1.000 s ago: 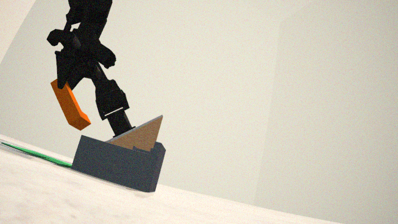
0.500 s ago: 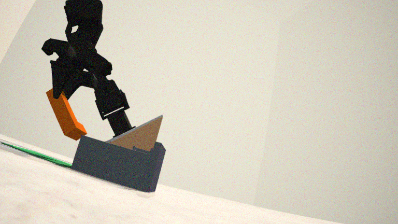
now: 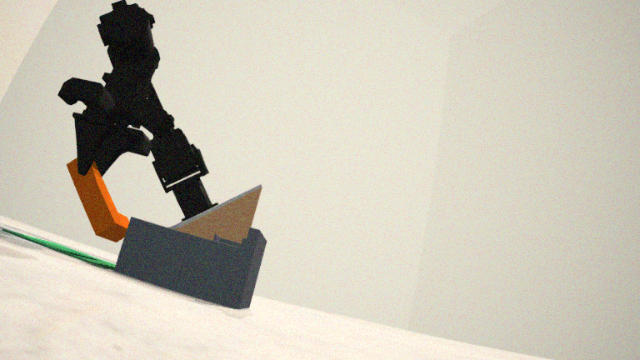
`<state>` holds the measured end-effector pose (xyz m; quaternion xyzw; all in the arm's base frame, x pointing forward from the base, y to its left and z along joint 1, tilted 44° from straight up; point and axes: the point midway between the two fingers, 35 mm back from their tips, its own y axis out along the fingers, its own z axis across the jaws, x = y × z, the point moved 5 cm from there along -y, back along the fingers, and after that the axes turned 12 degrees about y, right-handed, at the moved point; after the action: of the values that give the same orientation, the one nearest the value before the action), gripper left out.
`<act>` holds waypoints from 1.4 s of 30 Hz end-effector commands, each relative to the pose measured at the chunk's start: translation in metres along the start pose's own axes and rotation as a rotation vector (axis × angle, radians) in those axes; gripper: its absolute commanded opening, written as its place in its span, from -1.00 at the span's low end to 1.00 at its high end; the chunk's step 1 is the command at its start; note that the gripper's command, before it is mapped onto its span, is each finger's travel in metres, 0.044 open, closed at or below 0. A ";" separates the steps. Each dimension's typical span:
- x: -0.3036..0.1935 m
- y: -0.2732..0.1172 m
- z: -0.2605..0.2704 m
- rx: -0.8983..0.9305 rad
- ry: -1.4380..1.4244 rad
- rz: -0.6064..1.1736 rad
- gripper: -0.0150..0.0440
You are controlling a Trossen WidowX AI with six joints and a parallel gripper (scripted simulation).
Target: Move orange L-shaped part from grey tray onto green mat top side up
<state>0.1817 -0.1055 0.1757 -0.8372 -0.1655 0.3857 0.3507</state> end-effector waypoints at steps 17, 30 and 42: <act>0.000 0.028 0.003 0.006 -0.007 0.000 -0.49; 0.000 0.028 0.003 0.006 -0.007 0.000 -0.49; -0.001 0.028 0.002 0.004 -0.002 0.005 -0.14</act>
<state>0.1798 -0.1243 0.1554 -0.8366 -0.1629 0.3877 0.3512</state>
